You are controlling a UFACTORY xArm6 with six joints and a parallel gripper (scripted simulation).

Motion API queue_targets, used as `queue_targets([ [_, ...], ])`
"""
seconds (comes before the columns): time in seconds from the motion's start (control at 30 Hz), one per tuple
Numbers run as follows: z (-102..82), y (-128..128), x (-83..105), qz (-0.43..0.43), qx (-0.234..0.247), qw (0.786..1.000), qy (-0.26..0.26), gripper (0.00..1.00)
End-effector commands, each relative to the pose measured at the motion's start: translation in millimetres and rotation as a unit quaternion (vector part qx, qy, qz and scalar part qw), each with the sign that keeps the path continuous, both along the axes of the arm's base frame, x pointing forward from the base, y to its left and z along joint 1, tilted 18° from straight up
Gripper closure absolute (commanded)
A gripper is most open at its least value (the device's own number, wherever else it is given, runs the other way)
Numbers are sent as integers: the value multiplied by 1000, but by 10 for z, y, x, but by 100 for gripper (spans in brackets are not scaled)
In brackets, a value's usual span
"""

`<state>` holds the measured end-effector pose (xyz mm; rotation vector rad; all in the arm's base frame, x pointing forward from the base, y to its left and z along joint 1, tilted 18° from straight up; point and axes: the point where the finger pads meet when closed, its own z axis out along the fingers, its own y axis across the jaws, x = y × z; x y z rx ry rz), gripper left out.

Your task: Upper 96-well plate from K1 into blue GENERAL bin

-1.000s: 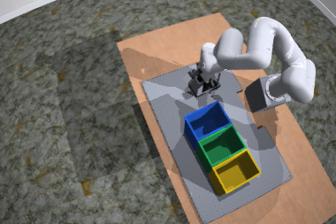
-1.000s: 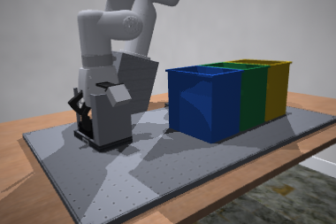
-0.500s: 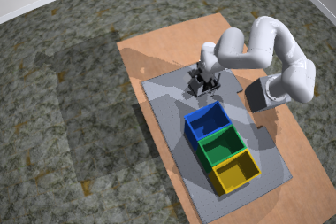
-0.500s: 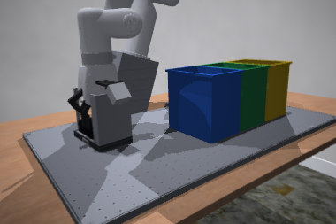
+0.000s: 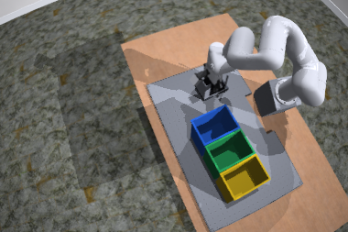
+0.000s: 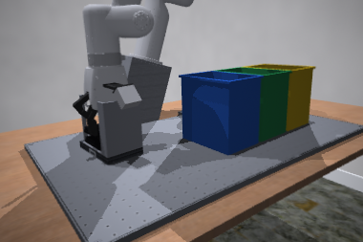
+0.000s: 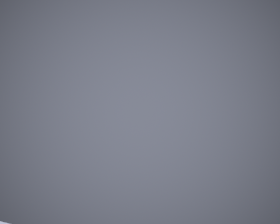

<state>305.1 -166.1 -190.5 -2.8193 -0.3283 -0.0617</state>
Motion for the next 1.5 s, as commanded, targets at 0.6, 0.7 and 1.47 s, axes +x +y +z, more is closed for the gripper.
queue_targets([
  [0.6, 133, -51, 12, 0, -1, 1000, -1, 100],
  [0.7, 180, -66, 12, 0, -1, 1000, -1, 100],
  [1.47, 499, -167, 9, 0, -1, 1000, -1, 100],
])
